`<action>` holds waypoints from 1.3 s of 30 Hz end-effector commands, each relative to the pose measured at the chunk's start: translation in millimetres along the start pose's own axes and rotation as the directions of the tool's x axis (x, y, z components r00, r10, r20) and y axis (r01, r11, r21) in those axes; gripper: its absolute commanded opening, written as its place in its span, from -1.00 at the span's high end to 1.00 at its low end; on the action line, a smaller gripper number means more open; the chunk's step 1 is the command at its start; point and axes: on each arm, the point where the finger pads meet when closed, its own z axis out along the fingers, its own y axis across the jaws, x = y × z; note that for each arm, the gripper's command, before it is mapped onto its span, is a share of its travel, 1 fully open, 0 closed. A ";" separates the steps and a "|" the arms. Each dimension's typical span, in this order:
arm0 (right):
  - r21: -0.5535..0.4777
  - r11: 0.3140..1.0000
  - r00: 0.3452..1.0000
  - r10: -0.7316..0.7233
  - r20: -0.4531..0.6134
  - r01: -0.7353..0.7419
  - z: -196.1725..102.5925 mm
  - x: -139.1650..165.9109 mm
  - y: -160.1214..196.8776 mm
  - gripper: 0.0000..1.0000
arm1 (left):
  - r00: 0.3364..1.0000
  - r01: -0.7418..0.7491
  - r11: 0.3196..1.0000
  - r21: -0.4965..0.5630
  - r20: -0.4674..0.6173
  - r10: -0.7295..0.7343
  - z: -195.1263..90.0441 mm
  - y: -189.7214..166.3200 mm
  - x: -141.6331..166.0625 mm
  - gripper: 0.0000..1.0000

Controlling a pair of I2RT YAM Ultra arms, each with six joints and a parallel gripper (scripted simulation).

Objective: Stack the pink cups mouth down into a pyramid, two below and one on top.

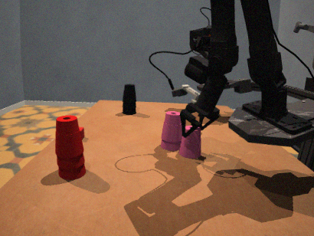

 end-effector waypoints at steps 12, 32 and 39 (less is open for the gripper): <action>0.004 1.000 0.999 0.026 0.043 -0.026 -3.8 -11.4 -3.2 -1.00 | 0.989 0.014 1.000 -0.022 0.148 -0.011 -50.7 1.3 -37.8 -1.00; 0.004 1.000 0.999 0.026 0.043 -0.026 -3.8 -11.4 -3.2 -1.00 | 0.932 0.037 0.998 -0.051 0.362 -0.016 -51.1 3.6 -83.3 -1.00; 0.004 1.000 0.999 0.026 0.043 -0.026 -3.8 -11.4 -3.2 -1.00 | 0.930 0.038 0.998 -0.049 0.366 -0.017 -52.0 3.5 -84.6 -1.00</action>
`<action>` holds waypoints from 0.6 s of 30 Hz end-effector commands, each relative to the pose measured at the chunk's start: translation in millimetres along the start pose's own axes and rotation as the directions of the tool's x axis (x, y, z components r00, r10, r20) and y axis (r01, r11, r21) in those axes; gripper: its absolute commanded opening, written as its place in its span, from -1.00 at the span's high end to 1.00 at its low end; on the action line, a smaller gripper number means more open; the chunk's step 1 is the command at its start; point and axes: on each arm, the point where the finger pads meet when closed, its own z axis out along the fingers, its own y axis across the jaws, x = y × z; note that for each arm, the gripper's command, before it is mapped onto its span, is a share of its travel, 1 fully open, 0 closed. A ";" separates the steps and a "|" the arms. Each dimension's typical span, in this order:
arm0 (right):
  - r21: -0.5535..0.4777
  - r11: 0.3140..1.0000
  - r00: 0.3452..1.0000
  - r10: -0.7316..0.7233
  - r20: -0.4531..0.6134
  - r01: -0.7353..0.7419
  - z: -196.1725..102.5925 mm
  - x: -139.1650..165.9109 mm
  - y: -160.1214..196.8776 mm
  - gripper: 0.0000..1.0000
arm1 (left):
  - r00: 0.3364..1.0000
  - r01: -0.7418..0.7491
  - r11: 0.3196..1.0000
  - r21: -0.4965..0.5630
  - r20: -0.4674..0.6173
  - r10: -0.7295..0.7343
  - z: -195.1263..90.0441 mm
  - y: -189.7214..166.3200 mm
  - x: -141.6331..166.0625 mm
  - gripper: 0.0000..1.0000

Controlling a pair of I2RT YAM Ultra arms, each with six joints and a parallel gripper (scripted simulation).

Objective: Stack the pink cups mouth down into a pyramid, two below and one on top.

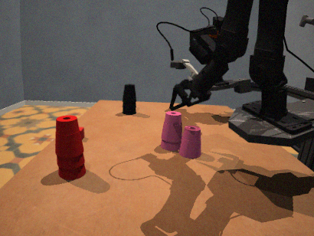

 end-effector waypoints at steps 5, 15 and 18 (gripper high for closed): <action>0.004 1.000 0.999 0.026 0.043 -0.026 -3.8 -11.4 -3.2 -1.00 | 1.000 -0.002 1.000 -0.005 0.030 0.002 0.1 -0.3 -8.0 -1.00; 0.004 1.000 0.999 0.026 0.043 -0.026 -3.8 -11.4 -3.2 -1.00 | 0.992 -0.004 0.999 0.034 -0.126 0.008 6.6 -3.9 8.1 -0.60; 0.004 1.000 0.999 0.026 0.043 -0.026 -3.8 -11.4 -3.2 -1.00 | 0.988 0.000 0.999 0.038 -0.152 0.006 8.4 -3.8 6.4 -0.60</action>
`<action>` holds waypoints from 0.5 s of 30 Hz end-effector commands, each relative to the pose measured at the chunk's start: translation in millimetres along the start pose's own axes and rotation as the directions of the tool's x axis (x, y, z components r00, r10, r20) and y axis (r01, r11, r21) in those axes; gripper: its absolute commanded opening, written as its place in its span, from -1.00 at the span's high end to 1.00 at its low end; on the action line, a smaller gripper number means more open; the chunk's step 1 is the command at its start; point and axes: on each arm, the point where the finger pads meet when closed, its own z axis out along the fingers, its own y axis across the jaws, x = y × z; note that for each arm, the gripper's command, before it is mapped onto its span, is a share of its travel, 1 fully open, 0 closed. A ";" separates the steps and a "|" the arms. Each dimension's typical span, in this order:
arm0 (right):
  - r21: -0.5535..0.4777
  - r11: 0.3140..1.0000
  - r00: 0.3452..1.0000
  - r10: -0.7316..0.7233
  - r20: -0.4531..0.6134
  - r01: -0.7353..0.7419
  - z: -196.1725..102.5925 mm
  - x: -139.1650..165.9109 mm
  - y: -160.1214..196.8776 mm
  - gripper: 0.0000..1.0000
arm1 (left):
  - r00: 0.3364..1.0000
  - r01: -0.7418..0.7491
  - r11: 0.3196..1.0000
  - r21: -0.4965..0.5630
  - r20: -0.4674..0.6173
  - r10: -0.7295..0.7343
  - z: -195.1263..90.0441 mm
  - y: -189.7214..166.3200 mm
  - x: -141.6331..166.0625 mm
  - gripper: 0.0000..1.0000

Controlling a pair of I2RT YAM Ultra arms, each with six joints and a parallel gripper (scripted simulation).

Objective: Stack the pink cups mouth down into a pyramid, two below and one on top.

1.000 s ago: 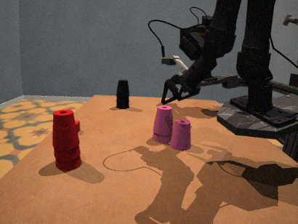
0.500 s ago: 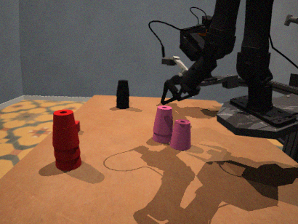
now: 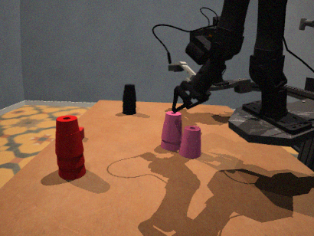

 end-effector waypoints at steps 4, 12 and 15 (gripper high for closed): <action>0.004 1.000 0.999 0.026 0.043 -0.026 -3.8 -11.4 -3.2 -1.00 | 0.987 0.025 0.999 0.038 -0.159 -0.018 9.9 0.5 -14.5 -0.60; 0.004 1.000 0.999 0.026 0.043 -0.026 -3.8 -11.4 -3.2 -1.00 | 0.964 -0.015 0.999 0.039 -0.266 0.025 11.4 -2.9 -12.8 -0.60; 0.004 1.000 0.999 0.026 0.043 -0.026 -3.8 -11.4 -3.2 -1.00 | 0.968 -0.011 0.999 0.040 -0.248 0.021 13.0 -3.9 -18.4 -0.60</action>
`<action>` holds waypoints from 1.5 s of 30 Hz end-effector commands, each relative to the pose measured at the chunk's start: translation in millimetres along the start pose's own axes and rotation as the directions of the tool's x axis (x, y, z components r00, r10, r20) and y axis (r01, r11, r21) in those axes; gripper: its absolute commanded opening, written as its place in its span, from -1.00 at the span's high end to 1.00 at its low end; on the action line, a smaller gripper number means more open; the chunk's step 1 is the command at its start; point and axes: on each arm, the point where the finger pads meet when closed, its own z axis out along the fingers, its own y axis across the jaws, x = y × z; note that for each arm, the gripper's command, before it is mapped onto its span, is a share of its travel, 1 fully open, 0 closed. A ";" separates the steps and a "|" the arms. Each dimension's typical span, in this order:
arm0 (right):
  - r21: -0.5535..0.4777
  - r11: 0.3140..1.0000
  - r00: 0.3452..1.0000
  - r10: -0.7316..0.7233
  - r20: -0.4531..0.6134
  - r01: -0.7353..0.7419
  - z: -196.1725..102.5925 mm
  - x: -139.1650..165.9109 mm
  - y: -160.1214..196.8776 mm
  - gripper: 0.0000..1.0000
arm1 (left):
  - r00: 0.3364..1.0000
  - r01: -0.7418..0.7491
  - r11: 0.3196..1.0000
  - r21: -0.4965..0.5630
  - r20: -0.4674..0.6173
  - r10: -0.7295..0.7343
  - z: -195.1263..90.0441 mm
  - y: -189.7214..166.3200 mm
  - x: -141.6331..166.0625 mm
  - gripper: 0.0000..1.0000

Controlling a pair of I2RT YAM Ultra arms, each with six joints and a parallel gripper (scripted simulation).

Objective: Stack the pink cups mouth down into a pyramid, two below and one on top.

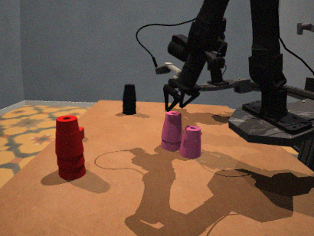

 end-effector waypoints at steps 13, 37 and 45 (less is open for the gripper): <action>0.004 1.000 0.999 0.026 0.043 -0.026 -3.8 -11.4 -3.2 -1.00 | 1.000 -0.012 1.000 0.026 -0.019 0.012 10.3 -11.8 -4.4 -0.60; 0.004 1.000 0.999 0.026 0.043 -0.026 -3.8 -11.4 -3.2 -1.00 | 1.000 -0.014 1.000 0.022 -0.020 0.015 40.5 -10.2 -2.9 -0.60; 0.004 1.000 0.999 0.026 0.043 -0.026 -3.8 -11.4 -3.2 -1.00 | 1.000 -0.013 1.000 0.022 -0.019 0.014 40.2 -10.5 -3.2 -0.60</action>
